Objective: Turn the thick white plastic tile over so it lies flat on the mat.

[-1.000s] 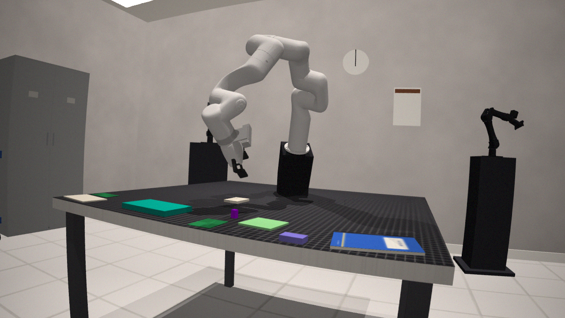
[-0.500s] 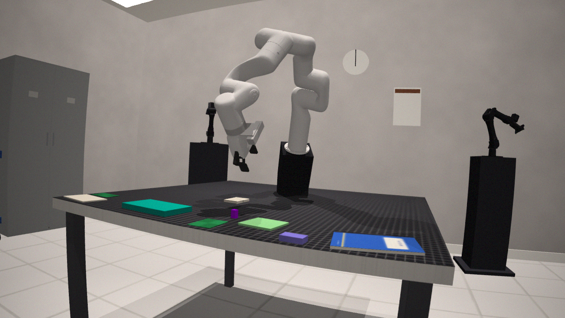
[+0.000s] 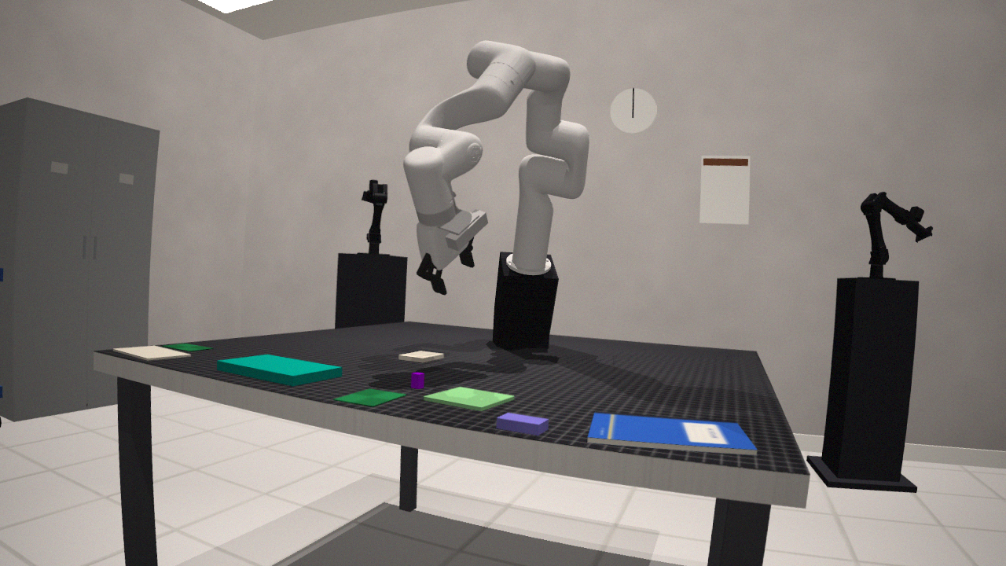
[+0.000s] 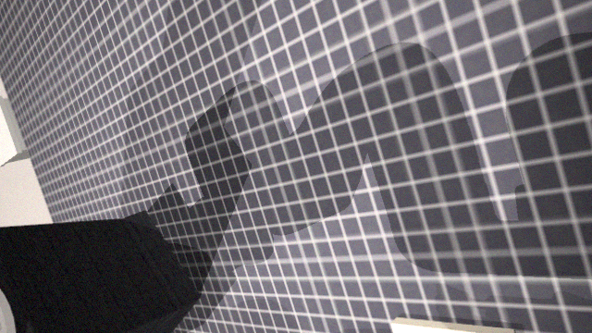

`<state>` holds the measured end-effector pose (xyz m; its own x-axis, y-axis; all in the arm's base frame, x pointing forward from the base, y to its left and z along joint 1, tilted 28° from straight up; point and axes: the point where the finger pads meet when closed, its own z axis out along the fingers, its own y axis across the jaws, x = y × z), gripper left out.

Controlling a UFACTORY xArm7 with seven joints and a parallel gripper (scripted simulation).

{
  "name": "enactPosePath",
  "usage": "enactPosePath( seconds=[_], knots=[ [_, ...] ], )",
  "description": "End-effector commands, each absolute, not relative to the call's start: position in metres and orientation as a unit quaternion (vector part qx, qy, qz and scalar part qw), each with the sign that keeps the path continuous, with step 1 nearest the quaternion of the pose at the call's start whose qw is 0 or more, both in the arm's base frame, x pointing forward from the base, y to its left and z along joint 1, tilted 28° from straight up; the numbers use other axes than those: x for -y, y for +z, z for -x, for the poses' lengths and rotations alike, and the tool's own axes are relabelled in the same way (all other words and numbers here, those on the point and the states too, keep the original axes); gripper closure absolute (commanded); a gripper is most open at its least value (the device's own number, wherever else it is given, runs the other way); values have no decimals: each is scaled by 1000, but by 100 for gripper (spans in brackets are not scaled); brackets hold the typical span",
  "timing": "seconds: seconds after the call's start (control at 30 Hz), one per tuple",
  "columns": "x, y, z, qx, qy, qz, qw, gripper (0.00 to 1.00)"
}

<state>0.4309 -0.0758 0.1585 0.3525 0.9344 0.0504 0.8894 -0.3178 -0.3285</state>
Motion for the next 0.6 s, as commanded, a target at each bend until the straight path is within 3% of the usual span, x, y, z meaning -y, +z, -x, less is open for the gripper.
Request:
enactPosePath(
  seconds=[0.0,0.57],
  knots=[
    [68,172,-430,506,80,850,122,0],
    [41,205,-422,326,69,941,59,0]
  ],
)
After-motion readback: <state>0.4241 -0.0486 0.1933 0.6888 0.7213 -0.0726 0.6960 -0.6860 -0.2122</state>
